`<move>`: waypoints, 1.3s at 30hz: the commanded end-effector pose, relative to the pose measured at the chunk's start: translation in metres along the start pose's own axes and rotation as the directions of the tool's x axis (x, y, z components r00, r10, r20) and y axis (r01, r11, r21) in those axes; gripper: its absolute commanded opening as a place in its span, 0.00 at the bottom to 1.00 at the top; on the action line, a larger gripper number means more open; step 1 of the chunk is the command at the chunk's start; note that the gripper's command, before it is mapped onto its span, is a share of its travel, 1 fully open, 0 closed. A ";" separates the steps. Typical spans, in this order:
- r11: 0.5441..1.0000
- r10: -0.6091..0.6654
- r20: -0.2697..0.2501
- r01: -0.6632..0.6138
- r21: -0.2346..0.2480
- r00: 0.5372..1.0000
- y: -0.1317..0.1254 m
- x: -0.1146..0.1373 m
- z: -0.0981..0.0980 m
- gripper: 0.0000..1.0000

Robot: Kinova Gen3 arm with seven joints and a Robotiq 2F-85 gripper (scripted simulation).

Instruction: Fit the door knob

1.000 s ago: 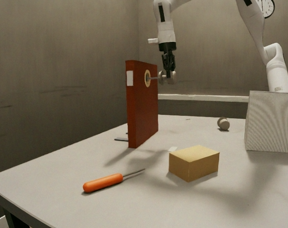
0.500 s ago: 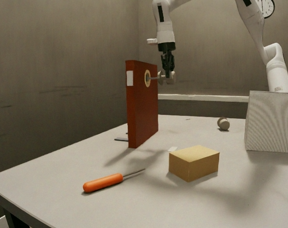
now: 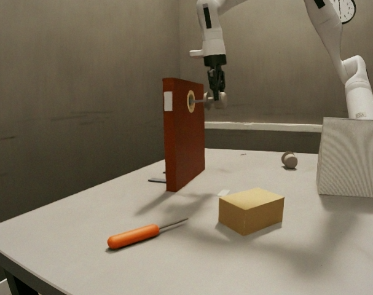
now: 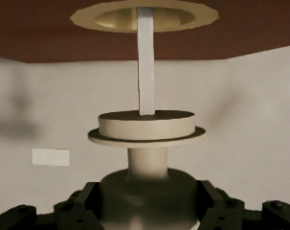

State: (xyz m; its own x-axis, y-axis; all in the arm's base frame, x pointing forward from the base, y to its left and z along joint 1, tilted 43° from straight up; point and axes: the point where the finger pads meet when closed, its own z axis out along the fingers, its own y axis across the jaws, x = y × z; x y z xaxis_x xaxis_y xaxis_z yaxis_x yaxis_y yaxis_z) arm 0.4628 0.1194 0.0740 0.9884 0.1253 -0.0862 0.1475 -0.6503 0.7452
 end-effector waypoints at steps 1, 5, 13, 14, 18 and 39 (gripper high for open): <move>1.000 0.000 -0.002 0.000 0.001 1.000 0.000 0.002 -0.001 0.63; 1.000 0.000 -0.002 0.000 0.001 1.000 0.000 0.003 -0.001 0.63; 1.000 0.000 -0.002 0.000 0.001 1.000 0.000 0.003 -0.001 0.63; 1.000 0.000 -0.002 0.000 0.001 1.000 0.000 0.003 -0.001 0.63; 1.000 0.000 -0.002 0.000 0.001 1.000 0.000 0.003 -0.001 0.63; 1.000 0.000 -0.002 0.000 0.001 1.000 0.000 0.008 -0.001 0.63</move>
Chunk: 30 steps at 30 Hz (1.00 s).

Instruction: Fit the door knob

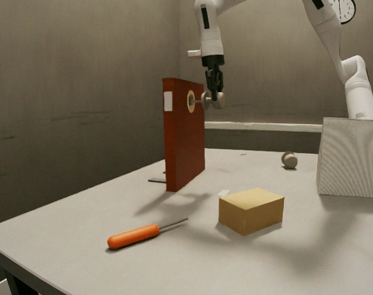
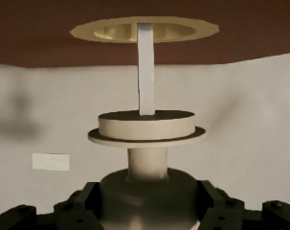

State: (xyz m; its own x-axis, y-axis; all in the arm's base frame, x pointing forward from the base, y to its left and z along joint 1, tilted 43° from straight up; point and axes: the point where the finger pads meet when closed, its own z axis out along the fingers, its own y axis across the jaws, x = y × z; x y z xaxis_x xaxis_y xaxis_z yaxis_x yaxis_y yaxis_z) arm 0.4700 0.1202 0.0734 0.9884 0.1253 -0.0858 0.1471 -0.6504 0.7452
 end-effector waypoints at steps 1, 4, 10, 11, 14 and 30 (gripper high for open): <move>1.000 0.000 -0.002 0.000 0.001 1.000 0.000 0.000 -0.001 0.63; 1.000 0.000 -0.002 0.000 0.001 1.000 0.000 0.000 -0.001 0.63; 1.000 0.000 -0.002 0.000 0.001 1.000 0.000 0.003 -0.001 0.63; 1.000 0.000 -0.002 0.000 0.001 1.000 0.000 0.004 -0.001 0.63; 1.000 0.000 -0.002 0.000 0.001 1.000 0.000 0.005 -0.001 0.63; 1.000 0.000 -0.002 0.000 0.001 1.000 0.000 0.006 -0.001 0.63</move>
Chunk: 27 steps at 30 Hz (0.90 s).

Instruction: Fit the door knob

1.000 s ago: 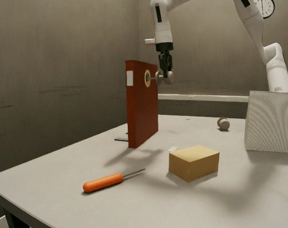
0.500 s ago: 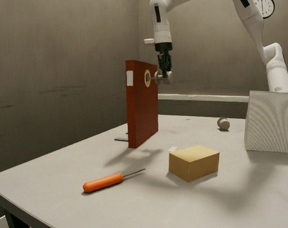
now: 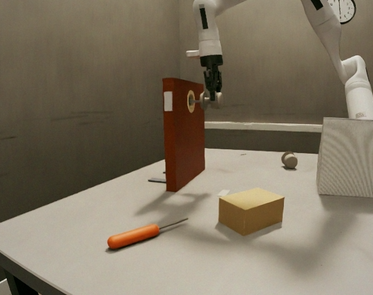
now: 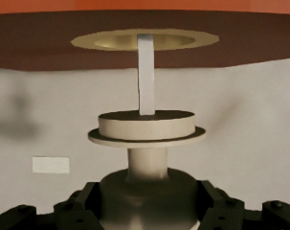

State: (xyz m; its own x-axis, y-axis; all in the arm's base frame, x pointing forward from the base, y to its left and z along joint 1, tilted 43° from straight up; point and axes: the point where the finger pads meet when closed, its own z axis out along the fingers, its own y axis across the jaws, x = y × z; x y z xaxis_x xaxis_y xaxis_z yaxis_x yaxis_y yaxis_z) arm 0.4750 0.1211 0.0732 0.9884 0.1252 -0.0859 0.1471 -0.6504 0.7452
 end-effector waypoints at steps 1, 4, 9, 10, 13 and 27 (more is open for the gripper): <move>1.000 0.000 -0.002 0.000 0.001 1.000 0.000 0.001 -0.001 0.63; 1.000 0.000 -0.002 0.000 0.001 1.000 0.000 0.002 -0.001 0.63; 1.000 0.000 -0.002 0.000 0.001 1.000 0.000 0.004 -0.001 0.63; 1.000 0.000 -0.002 0.000 0.001 1.000 0.000 0.005 -0.001 0.63; 1.000 0.000 -0.002 0.000 0.001 1.000 0.000 0.005 -0.001 0.63; 1.000 0.000 -0.002 0.000 0.001 1.000 0.000 0.006 -0.001 0.63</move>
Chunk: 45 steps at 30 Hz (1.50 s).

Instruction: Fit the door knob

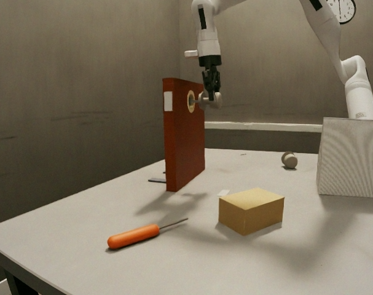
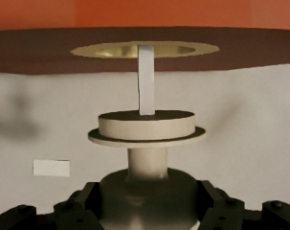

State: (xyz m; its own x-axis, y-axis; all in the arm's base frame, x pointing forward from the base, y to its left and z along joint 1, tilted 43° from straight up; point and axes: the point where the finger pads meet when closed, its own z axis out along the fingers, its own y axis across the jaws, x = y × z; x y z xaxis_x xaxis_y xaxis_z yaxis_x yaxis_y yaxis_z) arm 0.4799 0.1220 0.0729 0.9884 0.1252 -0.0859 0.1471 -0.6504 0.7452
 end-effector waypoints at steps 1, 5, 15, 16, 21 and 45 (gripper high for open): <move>1.000 0.000 -0.002 0.000 0.001 1.000 0.000 0.001 -0.001 0.63; 1.000 0.000 -0.002 0.000 0.001 1.000 0.000 0.003 -0.001 0.63; 1.000 0.000 -0.002 0.000 0.001 1.000 0.000 0.005 -0.001 0.63; 1.000 0.000 -0.002 0.000 0.001 1.000 0.000 0.005 -0.001 0.63; 1.000 0.000 -0.002 0.000 0.001 1.000 0.000 0.005 -0.001 0.63; 1.000 0.000 -0.002 0.000 0.001 1.000 0.000 0.010 -0.002 0.63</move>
State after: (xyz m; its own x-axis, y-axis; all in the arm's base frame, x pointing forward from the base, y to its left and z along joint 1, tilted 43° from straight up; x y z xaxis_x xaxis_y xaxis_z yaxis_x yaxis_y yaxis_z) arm 0.4896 0.1238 0.0725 0.9884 0.1254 -0.0858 0.1472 -0.6504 0.7452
